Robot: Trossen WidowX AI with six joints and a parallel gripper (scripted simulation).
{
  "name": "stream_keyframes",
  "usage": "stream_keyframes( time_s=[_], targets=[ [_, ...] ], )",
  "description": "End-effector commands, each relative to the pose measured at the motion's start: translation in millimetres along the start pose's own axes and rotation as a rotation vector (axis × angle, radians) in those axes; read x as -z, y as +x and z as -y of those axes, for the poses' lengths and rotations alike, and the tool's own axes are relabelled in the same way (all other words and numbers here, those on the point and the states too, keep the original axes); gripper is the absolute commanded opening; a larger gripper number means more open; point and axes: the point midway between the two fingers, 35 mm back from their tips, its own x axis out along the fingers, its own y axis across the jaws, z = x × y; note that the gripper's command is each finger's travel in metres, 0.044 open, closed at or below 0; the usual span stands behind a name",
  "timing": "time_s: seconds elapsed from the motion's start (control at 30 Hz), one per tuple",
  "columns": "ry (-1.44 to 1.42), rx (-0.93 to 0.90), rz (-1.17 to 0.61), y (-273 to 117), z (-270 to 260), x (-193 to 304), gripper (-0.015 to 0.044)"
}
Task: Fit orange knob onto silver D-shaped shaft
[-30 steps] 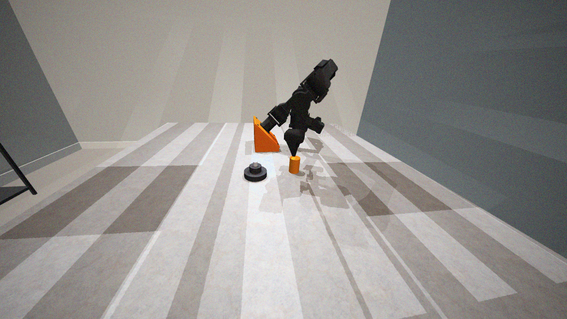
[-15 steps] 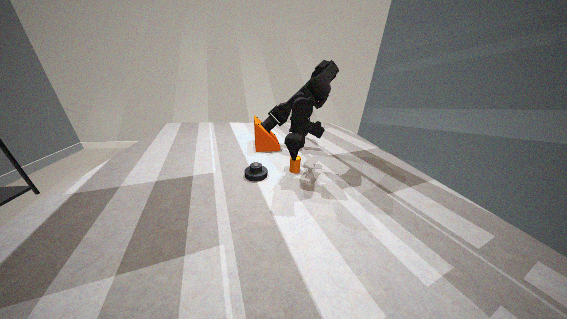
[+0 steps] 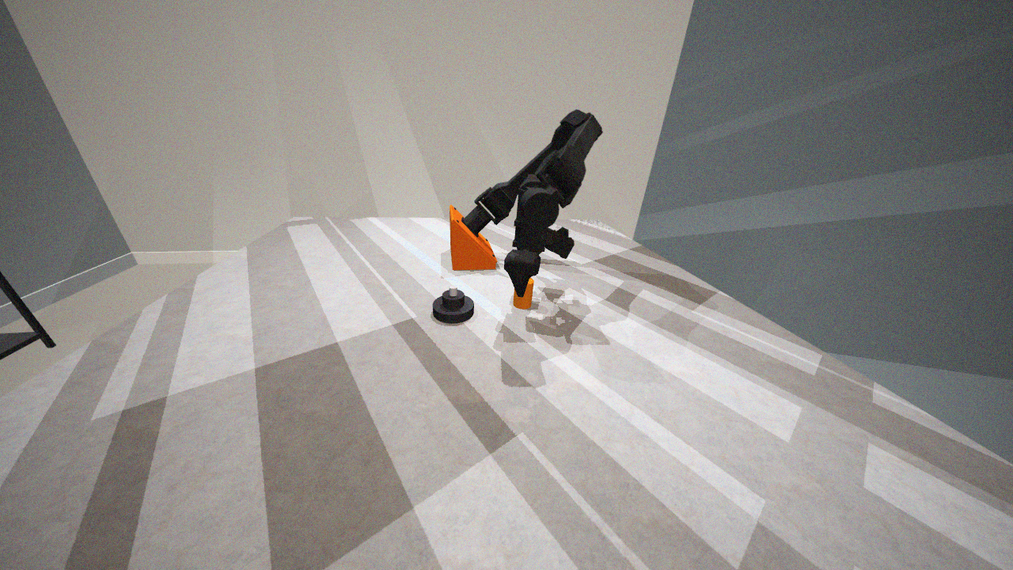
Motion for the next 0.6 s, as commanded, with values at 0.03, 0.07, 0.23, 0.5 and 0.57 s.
stream_keyframes(
  time_s=[0.03, 0.07, 0.23, 0.5, 0.57],
  targets=[
    [0.007, -0.009, 0.002, 10.5, -1.7, 0.5, 0.044],
    [0.007, -0.009, 0.002, 12.1, -1.8, 0.5, 0.044],
    [0.007, -0.009, 0.003, 20.0, -2.3, 0.3, 0.044],
    [0.007, -0.01, 0.005, 32.6, -3.7, 0.1, 0.044],
    [0.007, -0.011, 0.006, 35.7, -4.2, 0.0, 0.044]
  ],
)
